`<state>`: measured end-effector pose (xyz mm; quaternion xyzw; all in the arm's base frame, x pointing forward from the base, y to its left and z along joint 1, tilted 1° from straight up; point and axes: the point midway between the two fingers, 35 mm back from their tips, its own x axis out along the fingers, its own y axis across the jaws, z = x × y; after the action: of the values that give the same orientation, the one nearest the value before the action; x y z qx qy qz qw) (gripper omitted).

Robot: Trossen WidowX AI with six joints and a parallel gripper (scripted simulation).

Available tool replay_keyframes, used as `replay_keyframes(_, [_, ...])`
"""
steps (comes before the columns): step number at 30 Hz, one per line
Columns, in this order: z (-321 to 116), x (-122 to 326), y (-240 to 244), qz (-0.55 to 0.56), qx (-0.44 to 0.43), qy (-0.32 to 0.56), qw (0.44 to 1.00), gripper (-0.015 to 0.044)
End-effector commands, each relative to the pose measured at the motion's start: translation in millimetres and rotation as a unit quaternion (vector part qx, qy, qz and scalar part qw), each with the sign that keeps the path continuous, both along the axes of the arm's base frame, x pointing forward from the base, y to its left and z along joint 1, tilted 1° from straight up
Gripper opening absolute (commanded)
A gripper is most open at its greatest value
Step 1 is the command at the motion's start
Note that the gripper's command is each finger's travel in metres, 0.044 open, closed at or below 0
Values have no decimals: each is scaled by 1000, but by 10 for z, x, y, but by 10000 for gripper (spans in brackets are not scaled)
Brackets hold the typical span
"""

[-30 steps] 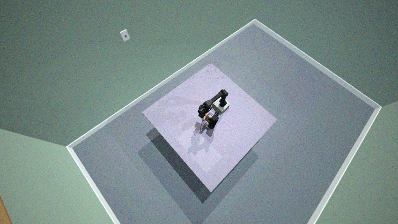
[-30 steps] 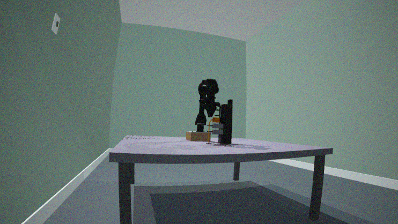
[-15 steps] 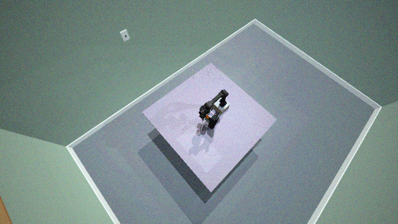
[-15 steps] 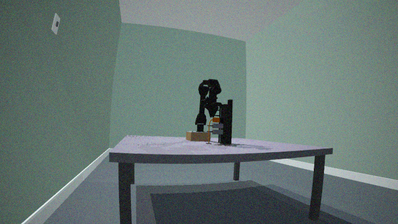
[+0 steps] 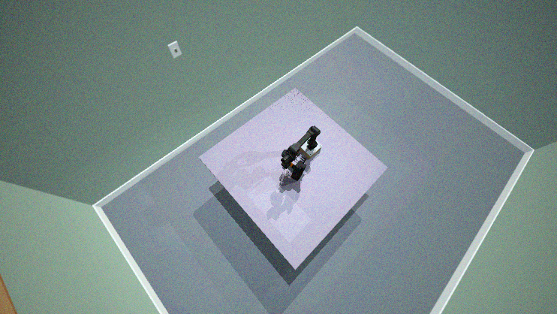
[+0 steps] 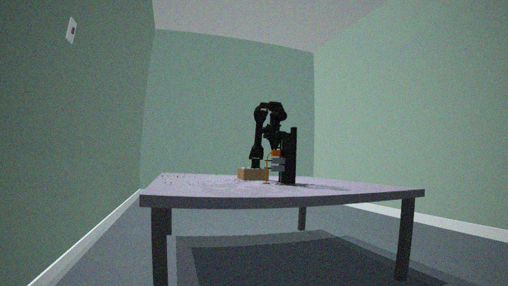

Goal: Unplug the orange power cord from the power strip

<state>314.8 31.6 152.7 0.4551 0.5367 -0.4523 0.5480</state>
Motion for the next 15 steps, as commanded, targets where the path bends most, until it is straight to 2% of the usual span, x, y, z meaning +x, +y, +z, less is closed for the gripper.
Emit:
replay_keyframes(1, [-3, -9, 24, -2, 2, 0, 1000, 160])
replay_keyframes(12, [-115, -8, 24, -2, 2, 0, 1000, 160])
replay_keyframes(15, [-88, -9, 17, -1, 0, 1, 1000, 81])
